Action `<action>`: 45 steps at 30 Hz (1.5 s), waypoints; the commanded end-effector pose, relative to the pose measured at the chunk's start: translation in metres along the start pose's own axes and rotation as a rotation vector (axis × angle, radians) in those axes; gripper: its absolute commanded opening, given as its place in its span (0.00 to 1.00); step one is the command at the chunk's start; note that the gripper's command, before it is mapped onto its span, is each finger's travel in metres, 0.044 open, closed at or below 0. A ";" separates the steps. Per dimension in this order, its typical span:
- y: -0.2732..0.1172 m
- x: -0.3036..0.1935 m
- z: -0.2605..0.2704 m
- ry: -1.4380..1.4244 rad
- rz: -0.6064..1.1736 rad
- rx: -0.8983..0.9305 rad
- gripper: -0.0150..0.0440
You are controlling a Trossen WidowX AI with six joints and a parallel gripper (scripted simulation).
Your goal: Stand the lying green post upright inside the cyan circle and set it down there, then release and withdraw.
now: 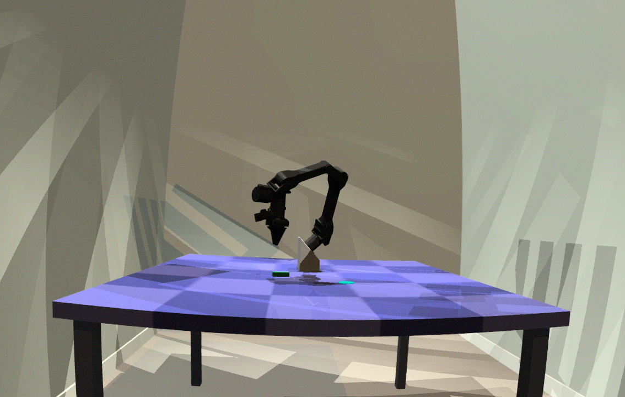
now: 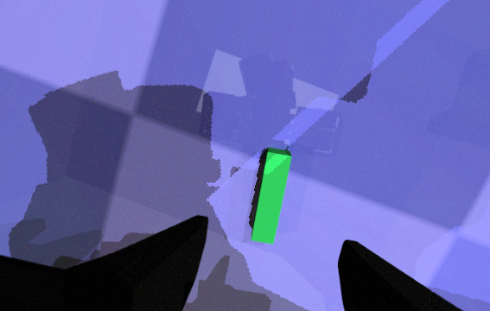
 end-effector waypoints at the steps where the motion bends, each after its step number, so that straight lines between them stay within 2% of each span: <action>1: 0.034 0.002 0.001 0.010 0.025 -0.002 0.65; 8: 0.107 -0.004 -0.001 0.008 0.030 0.000 0.65; 12: 0.113 -0.006 -0.002 0.008 0.031 0.001 0.65; 20: 0.113 -0.006 -0.002 0.008 0.031 0.001 0.29; 26: 0.109 -0.005 -0.001 0.008 0.030 0.000 0.29; 45: 0.053 0.002 0.002 0.010 0.024 -0.002 0.29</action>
Point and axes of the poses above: the point midway between the two fingers, 35 mm back from their tips, its own y axis out along the fingers, its own z axis across the jaws, x = y × z, the point moved 10 cm from there along -y, back along the fingers, and after that the axes turned 13 degrees about -y, right-handed, at the moved point
